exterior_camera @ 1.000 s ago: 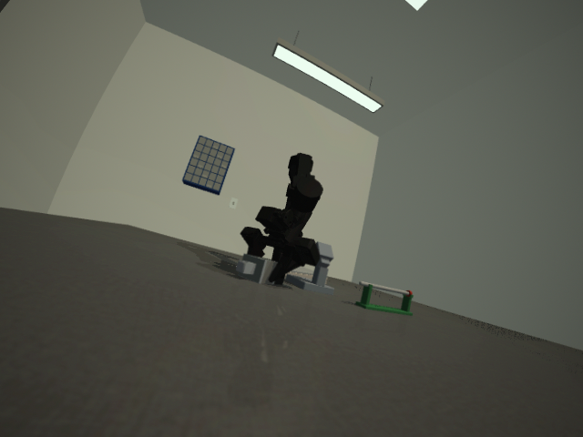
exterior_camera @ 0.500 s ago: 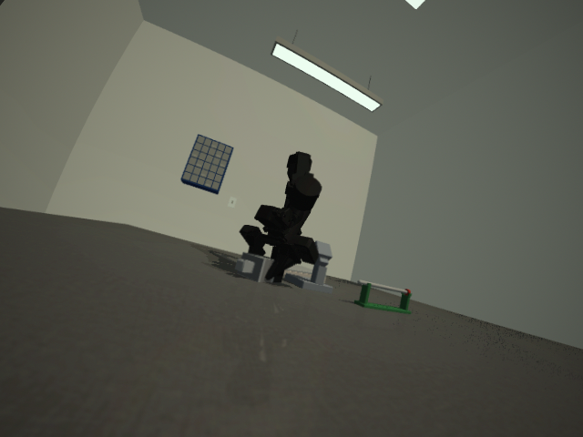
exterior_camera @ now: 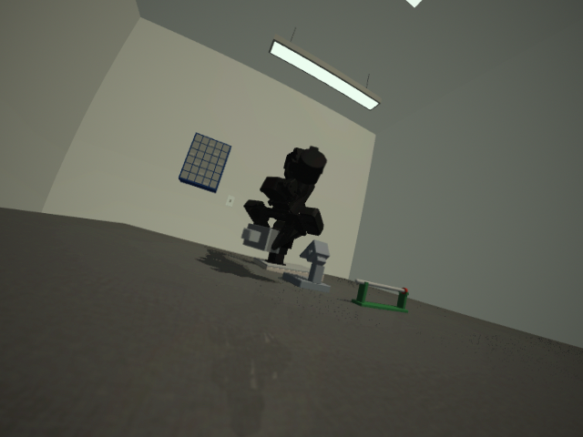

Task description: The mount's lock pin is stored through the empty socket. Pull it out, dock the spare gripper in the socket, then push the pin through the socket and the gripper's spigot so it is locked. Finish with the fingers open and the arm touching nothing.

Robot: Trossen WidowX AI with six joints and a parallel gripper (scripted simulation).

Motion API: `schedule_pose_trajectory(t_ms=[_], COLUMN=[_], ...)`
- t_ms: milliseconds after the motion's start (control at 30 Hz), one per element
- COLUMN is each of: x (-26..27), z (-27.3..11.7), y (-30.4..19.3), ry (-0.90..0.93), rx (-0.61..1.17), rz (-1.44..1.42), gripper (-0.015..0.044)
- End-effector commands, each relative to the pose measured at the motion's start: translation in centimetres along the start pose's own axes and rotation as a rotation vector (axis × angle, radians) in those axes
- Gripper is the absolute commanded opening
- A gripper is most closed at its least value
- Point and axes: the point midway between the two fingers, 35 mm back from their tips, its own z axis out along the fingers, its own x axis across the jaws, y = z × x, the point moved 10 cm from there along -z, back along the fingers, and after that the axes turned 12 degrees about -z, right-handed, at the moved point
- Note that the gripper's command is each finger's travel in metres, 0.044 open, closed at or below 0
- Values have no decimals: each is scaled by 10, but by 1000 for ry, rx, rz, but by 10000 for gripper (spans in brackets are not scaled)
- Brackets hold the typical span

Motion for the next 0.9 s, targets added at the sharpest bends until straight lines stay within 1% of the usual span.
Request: schedule_pose_trajectory(t_ms=[0, 267, 700, 867], x=[-3, -10, -9, -13], z=[-19, -51, -46, -43], y=[11, 22, 19, 14], ry=[7, 7, 10, 43], rx=[-24, -24, -5, 62], rz=[15, 15, 3, -13], gripper=[0, 0, 0, 0])
